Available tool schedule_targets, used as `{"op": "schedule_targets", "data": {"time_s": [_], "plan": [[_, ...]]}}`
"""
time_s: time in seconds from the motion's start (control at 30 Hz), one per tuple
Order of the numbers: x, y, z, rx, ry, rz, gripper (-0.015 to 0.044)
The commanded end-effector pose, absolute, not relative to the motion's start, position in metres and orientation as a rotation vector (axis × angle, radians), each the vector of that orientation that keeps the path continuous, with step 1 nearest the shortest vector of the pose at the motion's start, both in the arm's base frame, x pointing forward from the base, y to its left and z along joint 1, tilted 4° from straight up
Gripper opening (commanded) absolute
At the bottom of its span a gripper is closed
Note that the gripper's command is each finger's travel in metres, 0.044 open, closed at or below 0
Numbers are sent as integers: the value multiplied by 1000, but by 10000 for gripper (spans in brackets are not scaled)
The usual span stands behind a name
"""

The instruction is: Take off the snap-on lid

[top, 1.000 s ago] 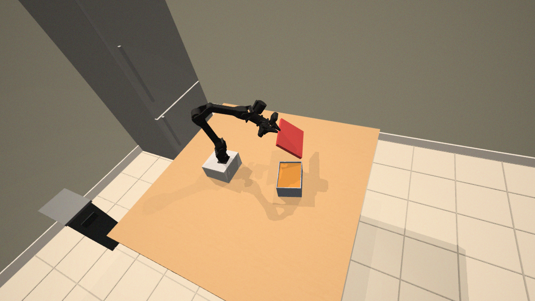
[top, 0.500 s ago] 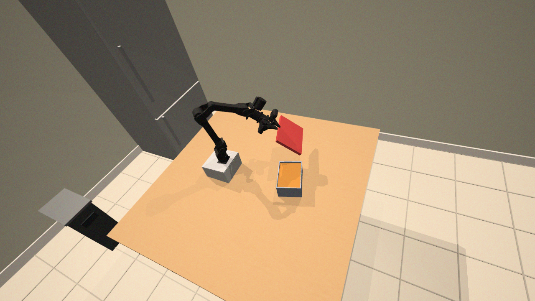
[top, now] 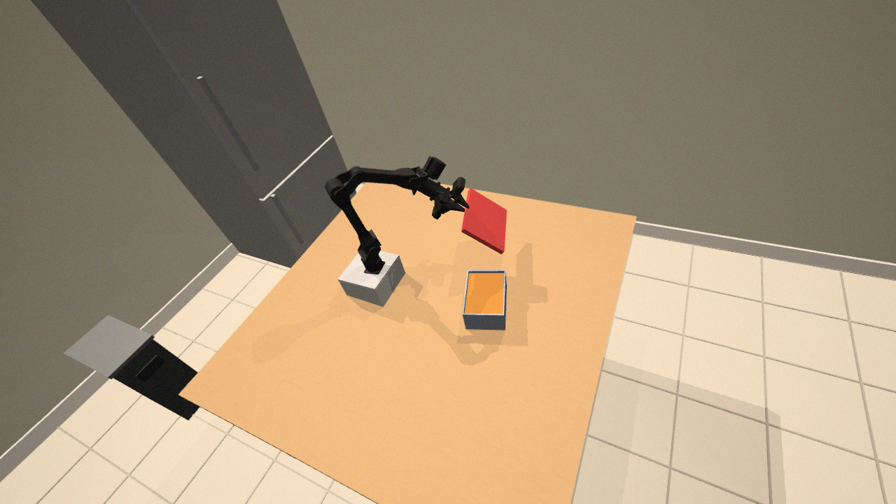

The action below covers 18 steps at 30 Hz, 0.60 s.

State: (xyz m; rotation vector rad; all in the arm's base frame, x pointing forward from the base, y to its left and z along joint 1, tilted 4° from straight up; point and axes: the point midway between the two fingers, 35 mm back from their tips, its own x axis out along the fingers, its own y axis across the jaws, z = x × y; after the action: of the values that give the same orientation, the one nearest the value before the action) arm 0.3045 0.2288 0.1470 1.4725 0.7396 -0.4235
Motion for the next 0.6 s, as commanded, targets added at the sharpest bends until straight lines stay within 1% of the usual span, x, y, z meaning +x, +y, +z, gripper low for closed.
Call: {"op": "schedule_targets", "data": {"time_s": [0.0,0.57], "plan": [[306,232,151,1484,724,-421,0],[304,229,133,1483,724,-421,0]]}}
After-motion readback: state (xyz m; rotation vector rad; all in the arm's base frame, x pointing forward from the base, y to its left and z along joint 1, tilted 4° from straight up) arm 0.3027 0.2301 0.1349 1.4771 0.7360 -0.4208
